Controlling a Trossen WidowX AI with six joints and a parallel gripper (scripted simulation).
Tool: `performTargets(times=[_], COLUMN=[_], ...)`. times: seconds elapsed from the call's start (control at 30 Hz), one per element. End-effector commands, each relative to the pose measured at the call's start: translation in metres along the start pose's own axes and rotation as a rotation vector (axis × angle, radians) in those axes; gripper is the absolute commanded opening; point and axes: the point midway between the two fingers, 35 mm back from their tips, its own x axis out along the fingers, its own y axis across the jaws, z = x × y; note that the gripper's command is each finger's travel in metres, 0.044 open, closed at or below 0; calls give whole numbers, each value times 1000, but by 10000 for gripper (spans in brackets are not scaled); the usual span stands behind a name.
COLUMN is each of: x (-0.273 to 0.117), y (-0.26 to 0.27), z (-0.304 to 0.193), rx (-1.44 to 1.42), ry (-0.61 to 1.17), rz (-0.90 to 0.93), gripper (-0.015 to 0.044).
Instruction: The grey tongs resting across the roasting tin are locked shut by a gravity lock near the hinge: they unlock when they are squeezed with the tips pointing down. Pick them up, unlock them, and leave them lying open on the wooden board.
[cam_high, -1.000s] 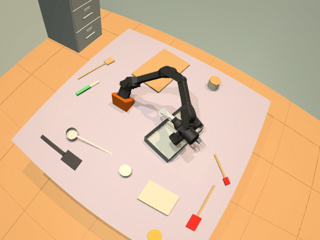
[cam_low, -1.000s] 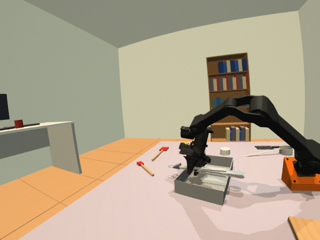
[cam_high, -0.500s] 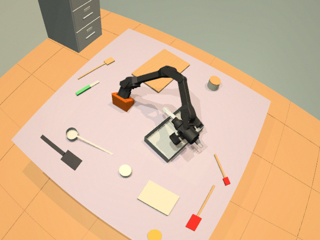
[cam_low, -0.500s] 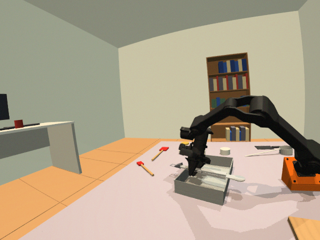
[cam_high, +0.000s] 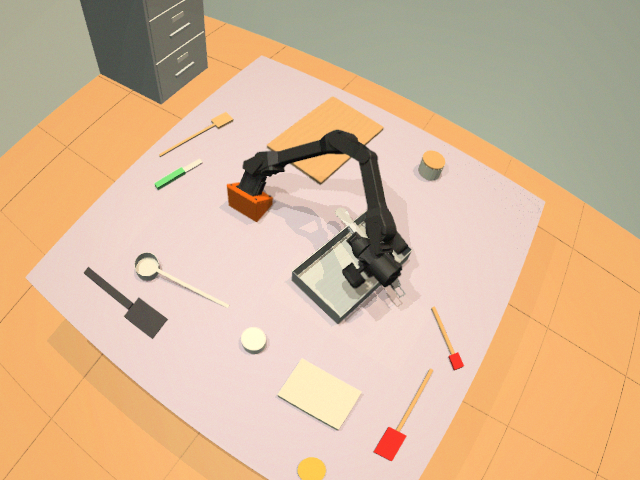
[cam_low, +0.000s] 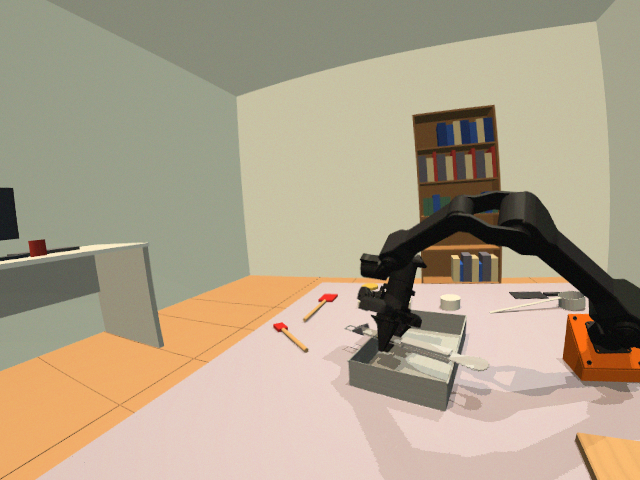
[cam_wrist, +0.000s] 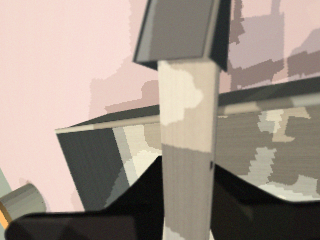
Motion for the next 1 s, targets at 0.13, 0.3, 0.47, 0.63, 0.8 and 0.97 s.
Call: performTargets(times=[0.13, 0.3, 0.47, 0.63, 0.8, 0.97], x=[-48, -64, -64, -64, -61, -57], y=[26, 36, 36, 36, 36, 36], z=[3, 1, 1, 1, 0, 0], rx=[-4, -4, -4, -4, -40, -115], ry=[-1, 1, 1, 1, 16, 41], rz=[-2, 2, 2, 2, -72, -223], gripper=[-150, -150, -150, -150, -150, -150])
